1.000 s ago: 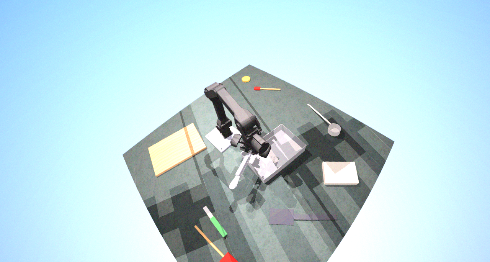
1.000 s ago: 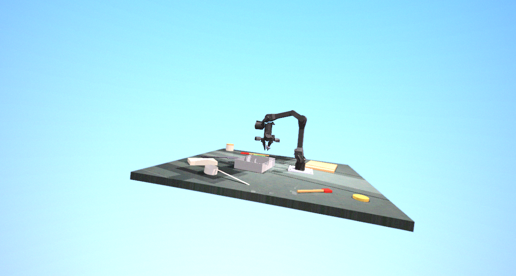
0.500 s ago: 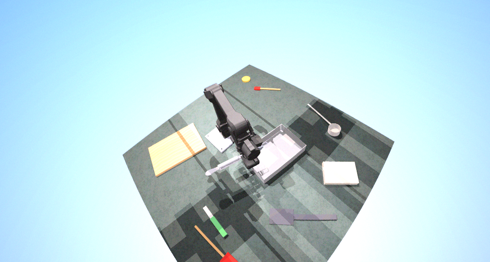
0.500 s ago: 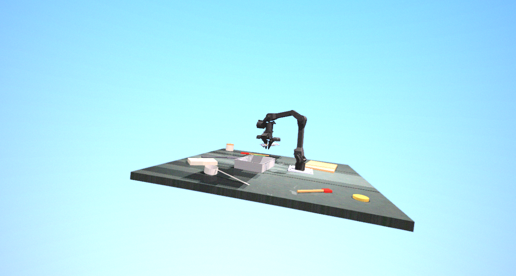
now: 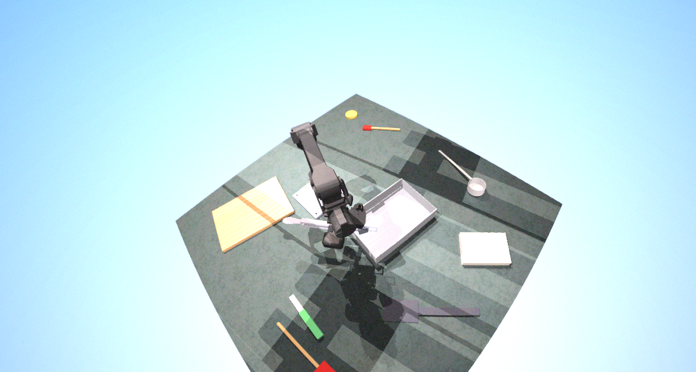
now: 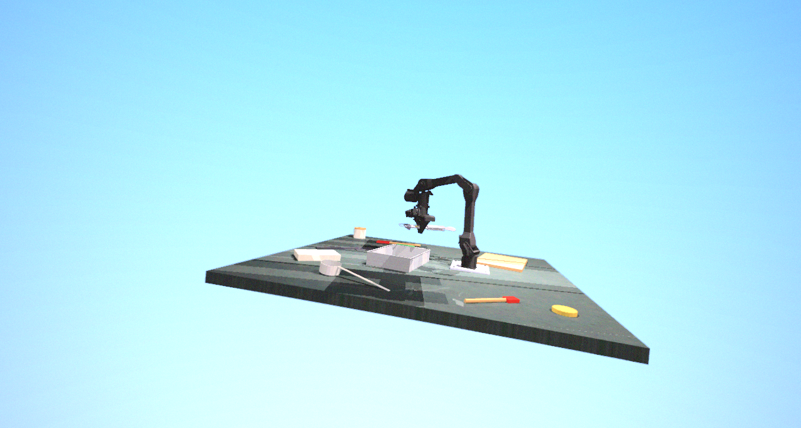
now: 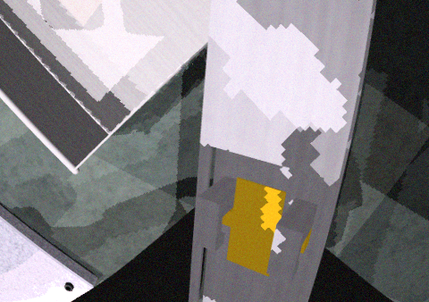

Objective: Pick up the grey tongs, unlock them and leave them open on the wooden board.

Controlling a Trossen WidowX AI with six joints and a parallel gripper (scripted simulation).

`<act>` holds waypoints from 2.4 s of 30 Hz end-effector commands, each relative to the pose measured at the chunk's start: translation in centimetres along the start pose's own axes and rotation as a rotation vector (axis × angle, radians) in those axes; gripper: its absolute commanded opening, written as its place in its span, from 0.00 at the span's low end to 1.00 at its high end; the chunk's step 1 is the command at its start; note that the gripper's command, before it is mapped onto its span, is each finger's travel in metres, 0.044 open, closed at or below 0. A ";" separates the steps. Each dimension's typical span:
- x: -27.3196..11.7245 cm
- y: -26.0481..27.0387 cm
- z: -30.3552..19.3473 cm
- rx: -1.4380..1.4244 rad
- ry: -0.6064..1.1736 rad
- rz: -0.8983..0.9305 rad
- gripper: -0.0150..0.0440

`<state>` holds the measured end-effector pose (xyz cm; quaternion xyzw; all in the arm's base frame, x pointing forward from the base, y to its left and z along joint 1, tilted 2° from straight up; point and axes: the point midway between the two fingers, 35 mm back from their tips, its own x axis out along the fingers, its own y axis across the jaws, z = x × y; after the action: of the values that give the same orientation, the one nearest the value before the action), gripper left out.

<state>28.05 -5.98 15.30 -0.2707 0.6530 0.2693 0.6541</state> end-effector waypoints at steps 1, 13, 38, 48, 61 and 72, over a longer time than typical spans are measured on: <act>-0.2 -0.8 -0.8 0.171 0.003 -0.004 0.00; -0.8 -2.5 -3.1 0.688 0.003 -0.006 0.00; -1.9 -5.2 -8.7 1.764 0.001 -0.013 0.00; -2.3 -6.0 -11.0 2.194 0.000 -0.016 0.00; -2.9 -6.7 -14.2 2.754 -0.003 -0.020 0.00; -3.1 -6.9 -15.9 3.033 -0.005 -0.023 0.00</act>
<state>21.73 -21.85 18.33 0.6287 0.3129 -0.6362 0.3196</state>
